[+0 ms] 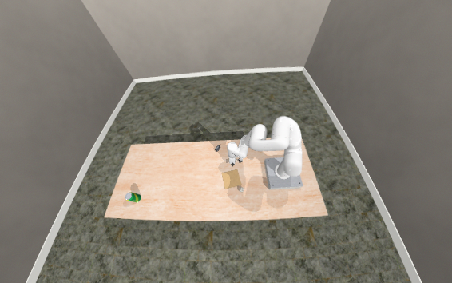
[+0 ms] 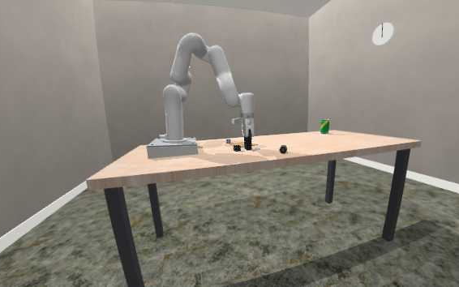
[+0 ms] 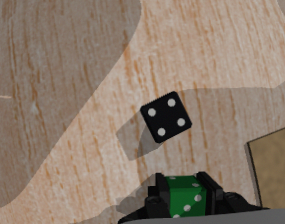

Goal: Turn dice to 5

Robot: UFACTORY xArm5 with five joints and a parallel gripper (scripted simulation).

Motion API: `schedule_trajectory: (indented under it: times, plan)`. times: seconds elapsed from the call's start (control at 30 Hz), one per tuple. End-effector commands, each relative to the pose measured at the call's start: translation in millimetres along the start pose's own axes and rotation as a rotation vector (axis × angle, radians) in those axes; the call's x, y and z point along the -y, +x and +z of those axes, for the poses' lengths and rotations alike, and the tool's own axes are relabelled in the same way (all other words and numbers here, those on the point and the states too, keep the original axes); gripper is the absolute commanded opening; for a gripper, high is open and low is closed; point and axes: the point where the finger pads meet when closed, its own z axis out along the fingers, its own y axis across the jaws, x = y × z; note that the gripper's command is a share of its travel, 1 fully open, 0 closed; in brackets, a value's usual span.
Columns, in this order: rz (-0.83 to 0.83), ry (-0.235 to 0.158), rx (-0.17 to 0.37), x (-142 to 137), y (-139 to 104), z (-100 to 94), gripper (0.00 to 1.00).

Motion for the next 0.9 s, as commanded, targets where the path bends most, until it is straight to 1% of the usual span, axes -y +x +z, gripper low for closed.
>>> schedule_trajectory:
  times: [0.0, 0.37, 0.47, 0.53, 0.6, 0.7, 0.87]
  plan:
    - [0.0, 0.001, 0.003, 0.3, -1.2, -0.9, 0.27]
    - [0.0, 0.001, 0.003, 0.3, -1.2, -1.4, 0.27]
    - [0.0, 0.001, 0.003, 0.3, -1.2, -7.0, 0.27]
    - [0.0, 0.001, 0.003, 0.3, -1.1, -15.3, 0.27]
    - [0.0, 0.001, 0.003, 0.3, -1.1, -15.3, 0.27]
    - [0.0, 0.001, 0.003, 0.3, -1.1, -34.3, 0.27]
    - [0.0, 0.001, 0.003, 0.5, -0.9, -73.0, 0.27]
